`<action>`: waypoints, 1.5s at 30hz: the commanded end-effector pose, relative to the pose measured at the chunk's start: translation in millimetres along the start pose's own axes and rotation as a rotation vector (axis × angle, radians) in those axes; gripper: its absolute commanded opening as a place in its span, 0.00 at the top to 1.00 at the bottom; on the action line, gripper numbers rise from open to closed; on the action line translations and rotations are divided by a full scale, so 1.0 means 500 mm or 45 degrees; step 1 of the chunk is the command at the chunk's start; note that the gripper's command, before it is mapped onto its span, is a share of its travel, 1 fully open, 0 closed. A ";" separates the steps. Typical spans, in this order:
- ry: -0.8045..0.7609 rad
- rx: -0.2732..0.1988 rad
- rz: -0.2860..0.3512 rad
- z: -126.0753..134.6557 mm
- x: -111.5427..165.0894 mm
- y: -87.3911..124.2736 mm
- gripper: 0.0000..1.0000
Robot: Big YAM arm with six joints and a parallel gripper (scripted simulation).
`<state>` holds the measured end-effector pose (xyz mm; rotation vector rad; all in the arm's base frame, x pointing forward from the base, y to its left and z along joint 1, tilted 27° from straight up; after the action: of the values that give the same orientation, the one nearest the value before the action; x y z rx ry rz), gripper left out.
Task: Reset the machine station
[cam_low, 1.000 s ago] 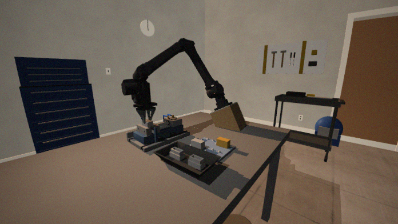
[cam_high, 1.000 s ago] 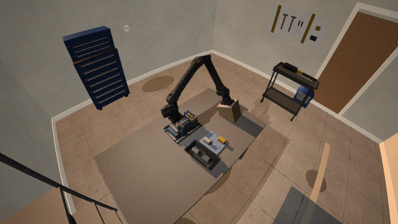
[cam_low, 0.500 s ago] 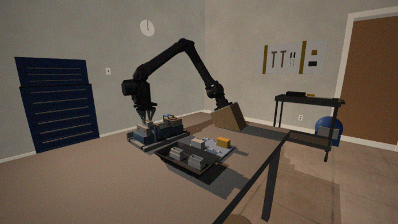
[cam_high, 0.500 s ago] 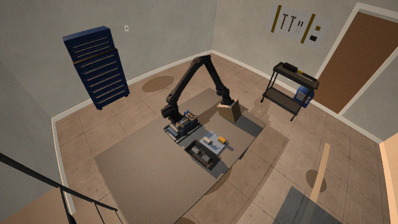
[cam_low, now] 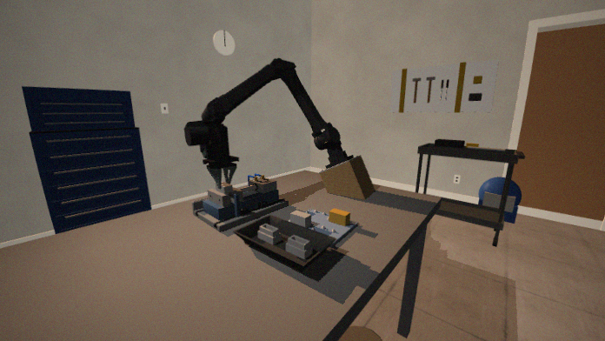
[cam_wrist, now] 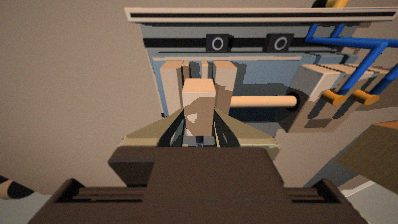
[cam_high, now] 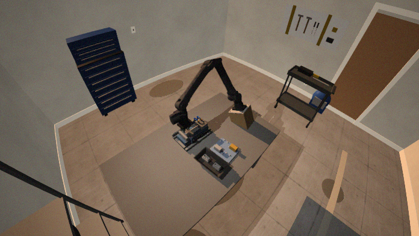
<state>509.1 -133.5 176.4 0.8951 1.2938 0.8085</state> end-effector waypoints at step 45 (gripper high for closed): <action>-0.006 -0.067 -0.005 0.037 0.009 0.042 0.36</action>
<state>510.2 -133.7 177.0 0.8939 1.2915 0.8084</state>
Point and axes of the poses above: the point where the finger pads meet when closed, its own y axis back along the fingers, its own z axis across the jaws, x = y × z, the point moved 10 cm from there along y, back along the fingers, and after that the axes turned 1 degree about y, right-handed, at the moved point
